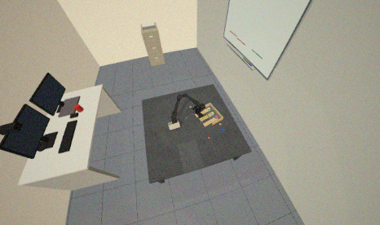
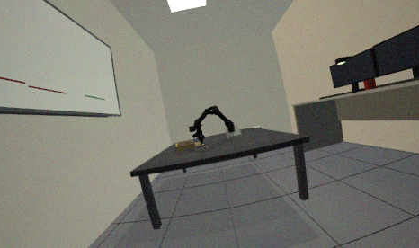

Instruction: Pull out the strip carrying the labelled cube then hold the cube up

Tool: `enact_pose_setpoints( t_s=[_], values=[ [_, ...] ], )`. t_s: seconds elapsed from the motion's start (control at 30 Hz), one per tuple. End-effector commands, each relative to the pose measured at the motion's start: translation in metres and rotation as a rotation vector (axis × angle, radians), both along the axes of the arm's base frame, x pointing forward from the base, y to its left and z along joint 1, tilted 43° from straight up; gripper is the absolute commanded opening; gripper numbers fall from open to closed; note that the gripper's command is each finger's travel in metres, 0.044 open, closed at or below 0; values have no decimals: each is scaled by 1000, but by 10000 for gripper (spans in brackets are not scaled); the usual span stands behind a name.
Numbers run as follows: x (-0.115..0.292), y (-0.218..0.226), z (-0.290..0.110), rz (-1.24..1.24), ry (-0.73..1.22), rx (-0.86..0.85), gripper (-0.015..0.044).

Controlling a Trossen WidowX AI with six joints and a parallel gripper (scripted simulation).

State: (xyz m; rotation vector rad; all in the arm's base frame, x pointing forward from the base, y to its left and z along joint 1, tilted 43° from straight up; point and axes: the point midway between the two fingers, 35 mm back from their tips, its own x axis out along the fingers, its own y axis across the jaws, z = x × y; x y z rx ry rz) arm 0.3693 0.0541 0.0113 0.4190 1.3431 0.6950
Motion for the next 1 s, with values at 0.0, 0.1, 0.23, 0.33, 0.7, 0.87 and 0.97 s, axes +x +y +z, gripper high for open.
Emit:
enact_pose_setpoints(
  t_s=[0.0, 0.1, 0.23, 0.33, 0.7, 0.87, 0.97],
  values=[
    [-8, 1, -3, 5, 7, 0, 0],
    [-13, 1, -4, 5, 8, 0, 0],
    [-19, 0, -5, 5, 8, 0, 0],
    [-23, 0, -6, 5, 9, 0, 0],
    [-40, -2, -10, 5, 10, 0, 0],
    [-48, -3, -11, 5, 10, 0, 0],
    [-52, -3, -12, 5, 11, 0, 0]
  ],
)
